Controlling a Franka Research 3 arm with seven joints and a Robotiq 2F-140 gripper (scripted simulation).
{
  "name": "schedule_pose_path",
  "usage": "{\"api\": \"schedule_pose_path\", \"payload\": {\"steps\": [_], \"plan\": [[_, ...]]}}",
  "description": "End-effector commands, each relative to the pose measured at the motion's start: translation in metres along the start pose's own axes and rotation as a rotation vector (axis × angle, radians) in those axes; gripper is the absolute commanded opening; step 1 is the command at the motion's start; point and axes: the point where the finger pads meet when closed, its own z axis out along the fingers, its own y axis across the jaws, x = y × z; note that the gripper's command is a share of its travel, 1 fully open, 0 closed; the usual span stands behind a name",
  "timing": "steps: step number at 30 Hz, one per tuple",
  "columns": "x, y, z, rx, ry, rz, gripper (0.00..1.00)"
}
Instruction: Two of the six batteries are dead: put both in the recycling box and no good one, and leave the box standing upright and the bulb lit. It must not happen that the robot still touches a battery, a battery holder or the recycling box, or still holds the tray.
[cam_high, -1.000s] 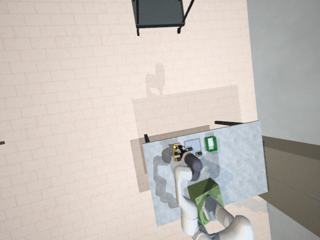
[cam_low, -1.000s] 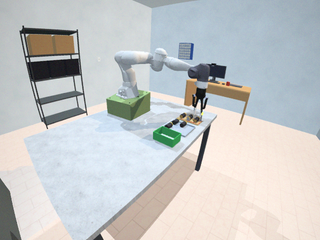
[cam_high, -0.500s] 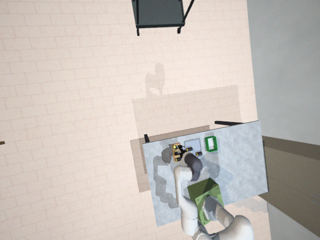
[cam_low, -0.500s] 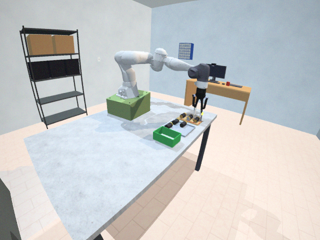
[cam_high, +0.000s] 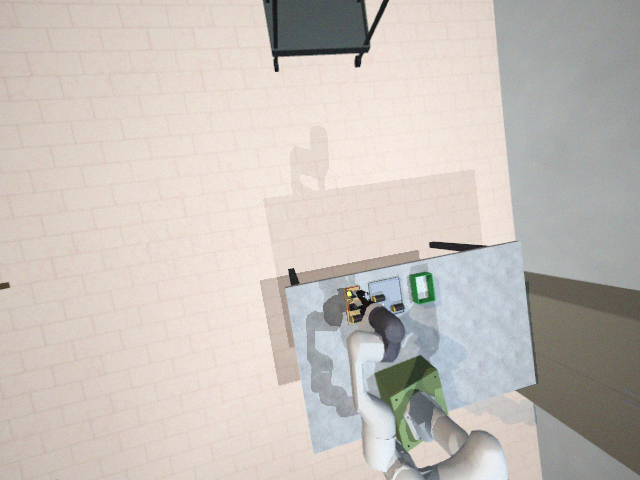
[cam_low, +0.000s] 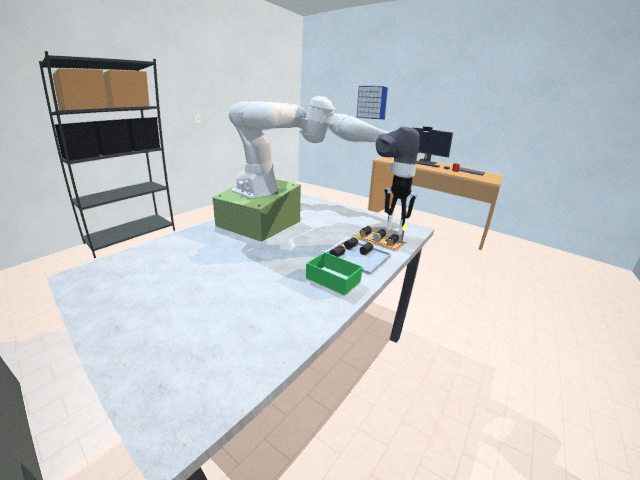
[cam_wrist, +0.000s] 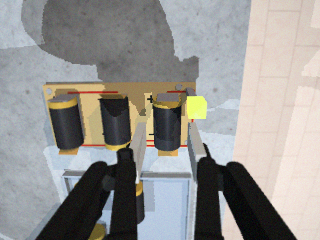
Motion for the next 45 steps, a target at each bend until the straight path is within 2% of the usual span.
{"api": "schedule_pose_path", "payload": {"steps": [1, 41, 45], "plan": [[-0.0007, 0.0024, -0.0015, -0.005, 0.000, -0.001, 0.29], [-0.0009, 0.0025, -0.0014, -0.005, 0.000, -0.001, 0.29], [-0.0009, 0.0025, 0.0069, -0.005, 0.000, -0.001, 0.29]]}}
